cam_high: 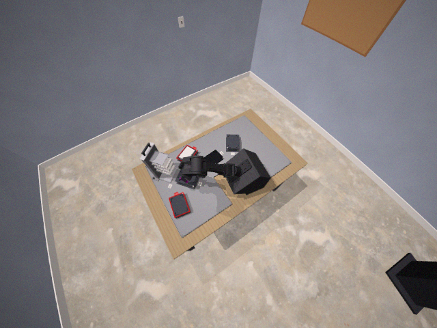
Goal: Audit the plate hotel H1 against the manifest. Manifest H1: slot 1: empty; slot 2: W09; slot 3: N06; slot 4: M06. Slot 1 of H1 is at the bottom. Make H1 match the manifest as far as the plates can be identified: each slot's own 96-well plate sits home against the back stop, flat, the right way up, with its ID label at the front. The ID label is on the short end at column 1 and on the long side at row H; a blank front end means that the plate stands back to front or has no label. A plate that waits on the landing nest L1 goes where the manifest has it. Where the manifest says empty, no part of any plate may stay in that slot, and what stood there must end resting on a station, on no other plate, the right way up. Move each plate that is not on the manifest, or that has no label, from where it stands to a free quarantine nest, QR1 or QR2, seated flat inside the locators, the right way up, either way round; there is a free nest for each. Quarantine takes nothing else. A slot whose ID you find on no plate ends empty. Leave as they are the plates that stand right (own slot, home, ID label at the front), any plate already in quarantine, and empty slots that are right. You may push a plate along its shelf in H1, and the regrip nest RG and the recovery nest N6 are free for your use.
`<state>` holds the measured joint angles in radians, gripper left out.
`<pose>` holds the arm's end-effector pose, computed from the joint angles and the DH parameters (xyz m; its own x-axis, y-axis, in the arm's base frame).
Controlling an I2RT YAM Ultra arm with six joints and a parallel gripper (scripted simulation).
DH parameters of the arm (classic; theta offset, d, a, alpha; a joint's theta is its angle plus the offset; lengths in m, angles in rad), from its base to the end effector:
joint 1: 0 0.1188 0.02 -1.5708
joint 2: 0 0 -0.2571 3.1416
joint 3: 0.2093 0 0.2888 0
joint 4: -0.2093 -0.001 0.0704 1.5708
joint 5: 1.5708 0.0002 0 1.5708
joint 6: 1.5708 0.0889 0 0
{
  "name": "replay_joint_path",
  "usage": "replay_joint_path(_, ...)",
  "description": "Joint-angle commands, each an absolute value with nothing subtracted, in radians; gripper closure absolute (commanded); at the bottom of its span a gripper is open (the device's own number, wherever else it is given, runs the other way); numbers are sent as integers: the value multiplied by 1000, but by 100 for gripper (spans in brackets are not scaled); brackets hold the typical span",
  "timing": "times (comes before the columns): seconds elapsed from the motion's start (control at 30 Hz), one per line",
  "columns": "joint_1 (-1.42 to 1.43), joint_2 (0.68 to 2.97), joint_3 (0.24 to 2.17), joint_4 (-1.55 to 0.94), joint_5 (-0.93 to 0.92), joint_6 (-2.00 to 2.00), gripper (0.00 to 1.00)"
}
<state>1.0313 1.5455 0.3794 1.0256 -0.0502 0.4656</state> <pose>0.1687 0.2923 0.1173 -0.4604 0.1039 -0.8816 -0.7562 0.4743 0.4508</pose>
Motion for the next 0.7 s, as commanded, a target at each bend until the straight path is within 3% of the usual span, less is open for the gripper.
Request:
replay_joint_path(0.0,1010,1569,419,990,-56,458,0)
replay_joint_path(0.67,984,1587,514,914,-81,454,0)
